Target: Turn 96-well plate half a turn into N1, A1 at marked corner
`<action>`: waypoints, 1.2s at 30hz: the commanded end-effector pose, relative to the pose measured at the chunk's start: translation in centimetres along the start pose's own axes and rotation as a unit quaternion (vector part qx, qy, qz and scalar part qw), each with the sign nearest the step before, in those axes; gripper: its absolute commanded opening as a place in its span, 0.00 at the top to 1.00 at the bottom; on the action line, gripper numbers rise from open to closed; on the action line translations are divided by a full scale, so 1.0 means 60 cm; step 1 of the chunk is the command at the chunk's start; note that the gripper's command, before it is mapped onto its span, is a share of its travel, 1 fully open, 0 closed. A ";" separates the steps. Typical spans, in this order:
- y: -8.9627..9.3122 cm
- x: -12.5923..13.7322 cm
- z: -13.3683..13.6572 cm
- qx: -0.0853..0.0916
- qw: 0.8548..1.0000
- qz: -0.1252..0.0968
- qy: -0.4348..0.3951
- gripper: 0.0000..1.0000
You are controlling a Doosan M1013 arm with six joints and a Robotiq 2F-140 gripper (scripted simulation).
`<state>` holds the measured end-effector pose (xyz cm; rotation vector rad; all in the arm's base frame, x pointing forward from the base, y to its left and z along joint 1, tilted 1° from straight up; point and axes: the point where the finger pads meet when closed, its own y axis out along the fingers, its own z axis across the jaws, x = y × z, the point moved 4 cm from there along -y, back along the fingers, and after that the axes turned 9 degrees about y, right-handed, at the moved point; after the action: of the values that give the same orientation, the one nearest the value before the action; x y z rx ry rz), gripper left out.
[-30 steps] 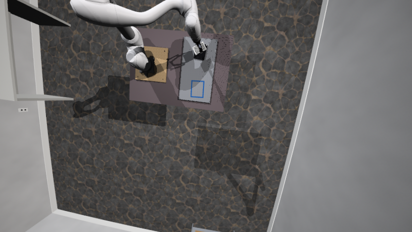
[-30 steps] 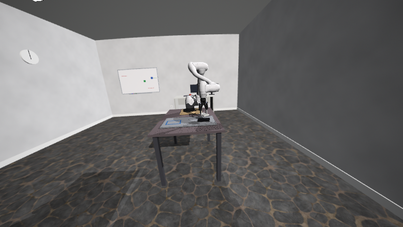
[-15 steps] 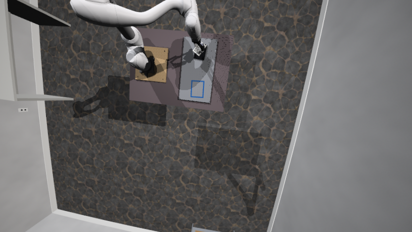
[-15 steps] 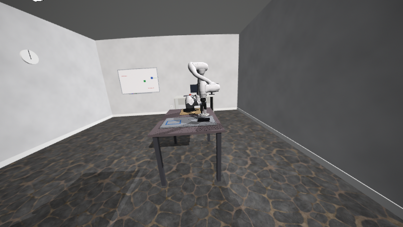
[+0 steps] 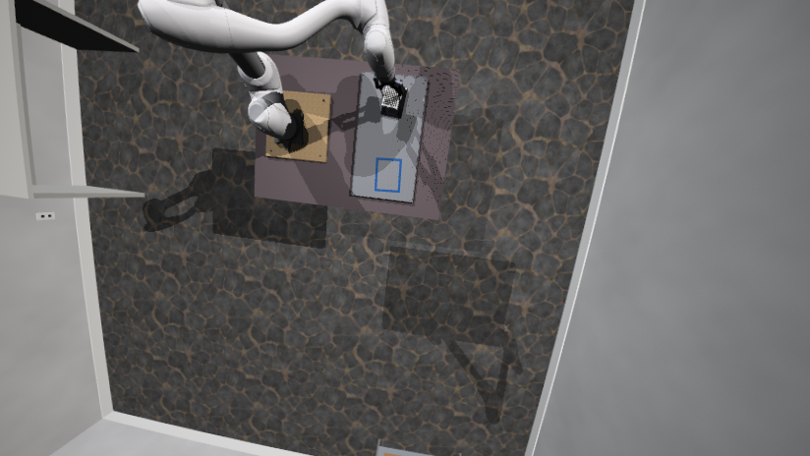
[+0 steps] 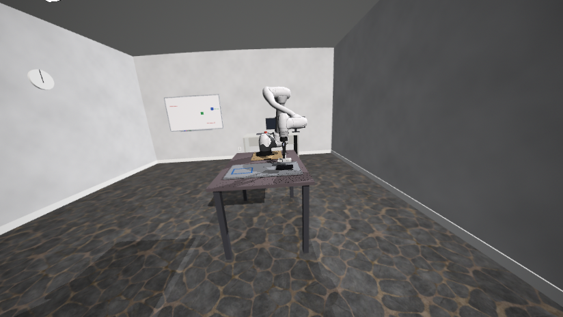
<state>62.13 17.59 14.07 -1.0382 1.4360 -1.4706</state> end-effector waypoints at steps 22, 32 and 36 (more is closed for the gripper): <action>0.000 0.000 0.000 -0.001 1.000 0.002 -0.012 1.00; 0.000 0.000 0.000 -0.001 1.000 0.002 -0.012 1.00; 0.005 0.000 0.000 -0.001 1.000 0.002 -0.012 1.00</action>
<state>62.13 17.58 13.91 -1.0515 1.4215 -1.4497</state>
